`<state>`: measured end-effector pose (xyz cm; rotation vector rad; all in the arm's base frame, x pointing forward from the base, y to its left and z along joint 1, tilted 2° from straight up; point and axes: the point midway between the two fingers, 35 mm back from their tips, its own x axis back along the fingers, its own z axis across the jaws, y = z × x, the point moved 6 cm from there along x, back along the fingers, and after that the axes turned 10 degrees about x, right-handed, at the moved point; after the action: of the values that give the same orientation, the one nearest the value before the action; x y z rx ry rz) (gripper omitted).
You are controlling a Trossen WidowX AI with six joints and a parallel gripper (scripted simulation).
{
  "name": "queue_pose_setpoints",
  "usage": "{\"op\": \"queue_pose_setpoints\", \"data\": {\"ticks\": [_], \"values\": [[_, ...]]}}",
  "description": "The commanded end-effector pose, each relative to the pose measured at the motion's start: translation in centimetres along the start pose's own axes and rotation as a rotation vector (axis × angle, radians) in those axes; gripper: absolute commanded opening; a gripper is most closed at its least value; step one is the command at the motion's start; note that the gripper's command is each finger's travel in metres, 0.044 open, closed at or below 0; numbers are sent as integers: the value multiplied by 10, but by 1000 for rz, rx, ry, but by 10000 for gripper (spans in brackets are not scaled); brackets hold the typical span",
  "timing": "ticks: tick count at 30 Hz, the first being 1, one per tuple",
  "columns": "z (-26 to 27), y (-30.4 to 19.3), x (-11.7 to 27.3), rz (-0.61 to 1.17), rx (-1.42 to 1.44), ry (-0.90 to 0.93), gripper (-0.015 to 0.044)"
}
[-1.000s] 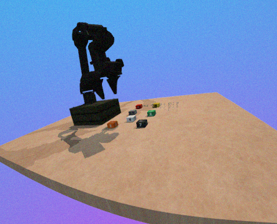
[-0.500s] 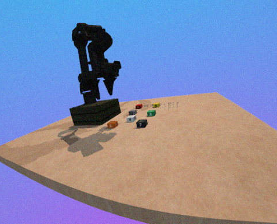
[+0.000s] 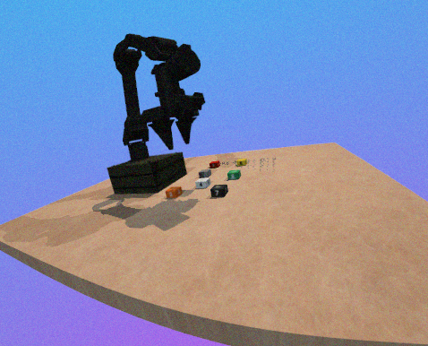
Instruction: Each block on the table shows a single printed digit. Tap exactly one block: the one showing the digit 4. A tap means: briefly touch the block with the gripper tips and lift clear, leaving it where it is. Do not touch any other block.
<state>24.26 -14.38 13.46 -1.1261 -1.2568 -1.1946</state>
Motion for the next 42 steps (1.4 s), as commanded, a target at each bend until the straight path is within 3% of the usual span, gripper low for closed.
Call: {"op": "queue_pose_setpoints", "data": {"ticks": [1,24,26,30,38,42], "values": [[32,37,1,-6,9,0,400],[34,39,1,-6,9,0,400],[33,40,-12,-6,9,0,348],[34,39,-77,-6,9,0,242],[34,39,-80,-6,9,0,32],[34,39,-80,-6,9,0,20]]}}
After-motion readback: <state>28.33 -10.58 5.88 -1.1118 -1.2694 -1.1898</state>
